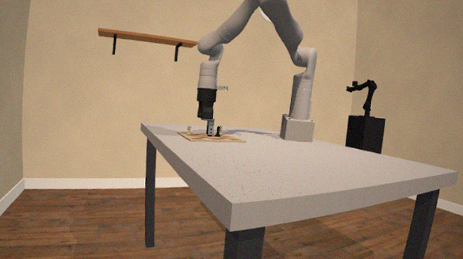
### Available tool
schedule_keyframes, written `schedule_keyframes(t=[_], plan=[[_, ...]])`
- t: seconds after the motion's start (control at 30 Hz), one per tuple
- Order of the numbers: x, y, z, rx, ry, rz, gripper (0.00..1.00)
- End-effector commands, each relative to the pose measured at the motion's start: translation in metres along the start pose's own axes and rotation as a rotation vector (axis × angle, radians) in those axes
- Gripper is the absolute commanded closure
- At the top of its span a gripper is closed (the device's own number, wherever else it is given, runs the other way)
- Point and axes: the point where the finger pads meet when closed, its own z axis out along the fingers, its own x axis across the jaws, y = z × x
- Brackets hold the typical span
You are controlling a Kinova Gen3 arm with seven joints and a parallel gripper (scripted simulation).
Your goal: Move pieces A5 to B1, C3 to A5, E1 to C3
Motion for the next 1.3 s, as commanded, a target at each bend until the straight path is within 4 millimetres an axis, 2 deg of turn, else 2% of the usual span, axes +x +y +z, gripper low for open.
schedule_keyframes(t=[0.0,0.27,0.3,0.37,0.4,0.53,0.57,0.63,0.67,0.73,0.77,1.27], plan=[[0.0000,0.0006,-0.0007,-0.002,0.000,0.000,1.00],[0.0000,0.0006,-0.0007,-0.002,0.000,0.000,1.00],[0.0000,0.0006,-0.0007,-0.002,0.000,0.000,0.86],[0.0000,0.0006,-0.0007,-0.002,0.000,0.000,0.86],[0.0000,0.0006,-0.0007,-0.002,0.000,0.000,0.73],[0.0000,0.0006,-0.0007,-0.002,0.000,0.000,0.73],[0.0000,0.0006,-0.0007,-0.002,0.000,0.000,0.59],[0.0000,0.0006,-0.0007,-0.002,0.000,0.000,0.59],[0.0000,0.0006,-0.0007,-0.002,0.000,0.000,0.46],[0.0000,0.0006,-0.0007,-0.002,0.000,0.000,0.46],[0.0000,0.0006,-0.0007,-0.002,0.000,0.000,0.32],[0.0000,0.0006,-0.0039,-0.002,0.000,0.000,0.32]])
